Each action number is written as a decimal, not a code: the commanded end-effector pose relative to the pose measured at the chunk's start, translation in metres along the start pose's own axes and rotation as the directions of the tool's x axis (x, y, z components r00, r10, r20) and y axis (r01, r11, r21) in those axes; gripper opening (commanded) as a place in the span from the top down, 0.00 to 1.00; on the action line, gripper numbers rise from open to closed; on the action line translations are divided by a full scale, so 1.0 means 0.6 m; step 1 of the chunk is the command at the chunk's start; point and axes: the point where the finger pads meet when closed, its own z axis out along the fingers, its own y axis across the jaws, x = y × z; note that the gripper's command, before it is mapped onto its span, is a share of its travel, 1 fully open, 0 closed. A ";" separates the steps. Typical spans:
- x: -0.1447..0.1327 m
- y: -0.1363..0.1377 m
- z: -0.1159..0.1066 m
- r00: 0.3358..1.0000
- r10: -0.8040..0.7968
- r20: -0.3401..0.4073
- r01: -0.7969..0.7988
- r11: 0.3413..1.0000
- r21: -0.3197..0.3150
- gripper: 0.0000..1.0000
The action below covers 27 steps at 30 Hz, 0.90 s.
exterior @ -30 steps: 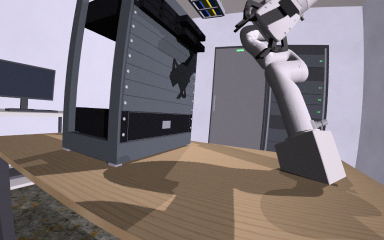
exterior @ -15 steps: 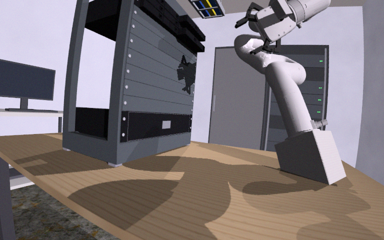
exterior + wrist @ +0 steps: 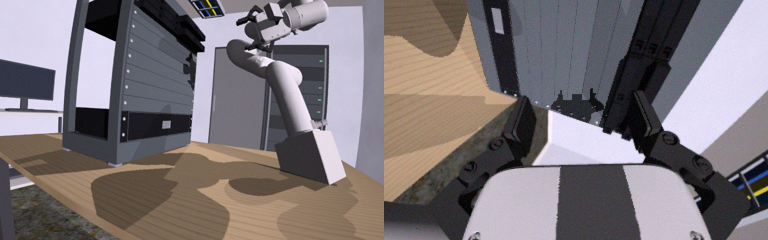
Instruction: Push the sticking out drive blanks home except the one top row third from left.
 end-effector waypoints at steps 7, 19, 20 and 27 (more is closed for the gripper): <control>-0.113 0.044 -0.018 0.994 0.088 0.061 -0.076 0.980 -0.183 0.00; -0.197 0.078 -0.025 0.979 0.171 0.108 -0.128 0.936 -0.327 0.00; -0.197 0.078 -0.025 0.979 0.171 0.108 -0.128 0.936 -0.327 0.00; -0.210 0.083 -0.026 0.976 0.185 0.114 -0.136 0.928 -0.347 0.00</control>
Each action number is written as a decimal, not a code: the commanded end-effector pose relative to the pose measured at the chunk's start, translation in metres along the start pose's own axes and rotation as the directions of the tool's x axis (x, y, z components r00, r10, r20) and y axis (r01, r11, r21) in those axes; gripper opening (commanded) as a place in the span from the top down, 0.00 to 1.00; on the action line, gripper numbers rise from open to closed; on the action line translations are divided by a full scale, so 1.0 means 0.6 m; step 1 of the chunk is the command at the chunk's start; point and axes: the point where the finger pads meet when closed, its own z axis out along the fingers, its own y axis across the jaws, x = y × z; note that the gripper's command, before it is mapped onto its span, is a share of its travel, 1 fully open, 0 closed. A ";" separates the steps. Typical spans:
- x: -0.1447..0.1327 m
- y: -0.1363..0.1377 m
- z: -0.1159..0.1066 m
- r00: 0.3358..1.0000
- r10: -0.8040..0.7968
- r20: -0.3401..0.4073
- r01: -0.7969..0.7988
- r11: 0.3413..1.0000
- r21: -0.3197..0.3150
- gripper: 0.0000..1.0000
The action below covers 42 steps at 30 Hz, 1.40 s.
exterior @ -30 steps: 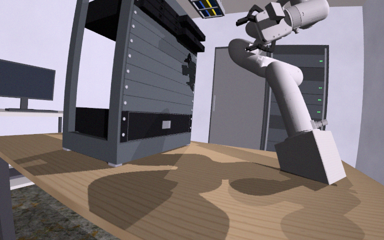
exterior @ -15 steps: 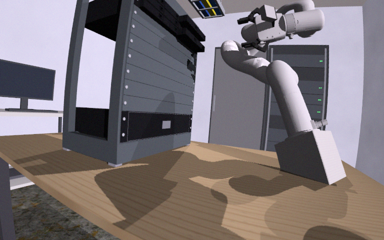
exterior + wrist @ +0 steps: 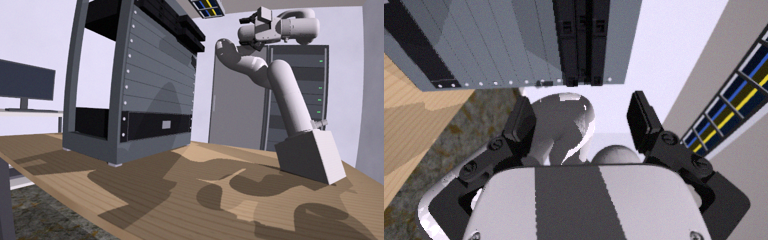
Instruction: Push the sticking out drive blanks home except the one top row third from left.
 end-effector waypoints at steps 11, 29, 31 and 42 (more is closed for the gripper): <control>-0.016 0.008 0.000 1.000 0.011 0.001 -0.010 1.000 -0.023 0.00; -0.009 0.010 0.017 1.000 0.010 0.001 -0.010 1.000 -0.023 0.00; -0.006 0.011 0.024 1.000 0.010 0.001 -0.010 1.000 -0.023 0.00; 0.012 0.017 0.072 1.000 0.010 0.001 -0.010 1.000 -0.022 0.00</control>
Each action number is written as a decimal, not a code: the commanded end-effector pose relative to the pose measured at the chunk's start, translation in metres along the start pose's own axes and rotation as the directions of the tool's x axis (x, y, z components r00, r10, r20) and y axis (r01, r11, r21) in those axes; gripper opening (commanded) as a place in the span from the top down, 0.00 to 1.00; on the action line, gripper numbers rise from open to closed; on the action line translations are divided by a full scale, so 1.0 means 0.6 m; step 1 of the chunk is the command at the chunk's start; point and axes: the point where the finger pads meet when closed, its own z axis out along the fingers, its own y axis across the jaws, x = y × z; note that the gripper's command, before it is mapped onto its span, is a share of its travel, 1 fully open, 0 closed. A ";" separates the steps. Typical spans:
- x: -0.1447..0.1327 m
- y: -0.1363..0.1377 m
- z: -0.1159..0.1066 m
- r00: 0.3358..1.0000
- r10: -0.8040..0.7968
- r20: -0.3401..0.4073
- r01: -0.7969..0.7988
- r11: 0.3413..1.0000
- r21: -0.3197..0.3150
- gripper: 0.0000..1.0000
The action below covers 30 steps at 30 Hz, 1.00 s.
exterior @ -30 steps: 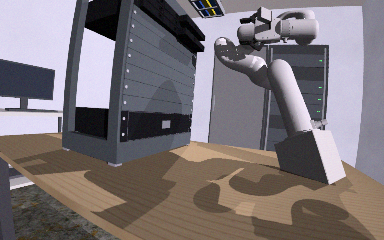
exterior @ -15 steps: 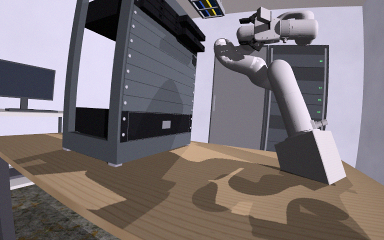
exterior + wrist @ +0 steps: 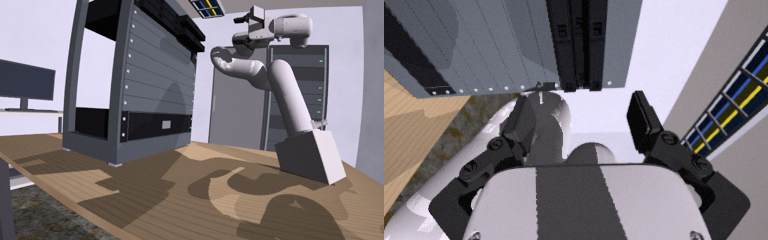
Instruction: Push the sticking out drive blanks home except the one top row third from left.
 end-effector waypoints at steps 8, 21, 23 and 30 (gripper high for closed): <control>0.024 0.009 0.056 1.000 -0.008 -0.006 0.007 1.000 -0.016 0.00; 0.028 0.010 0.068 1.000 -0.008 -0.006 0.007 1.000 -0.016 0.00; 0.028 0.010 0.068 1.000 -0.008 -0.006 0.007 1.000 -0.016 0.00; 0.028 0.010 0.068 1.000 -0.008 -0.006 0.007 1.000 -0.016 0.00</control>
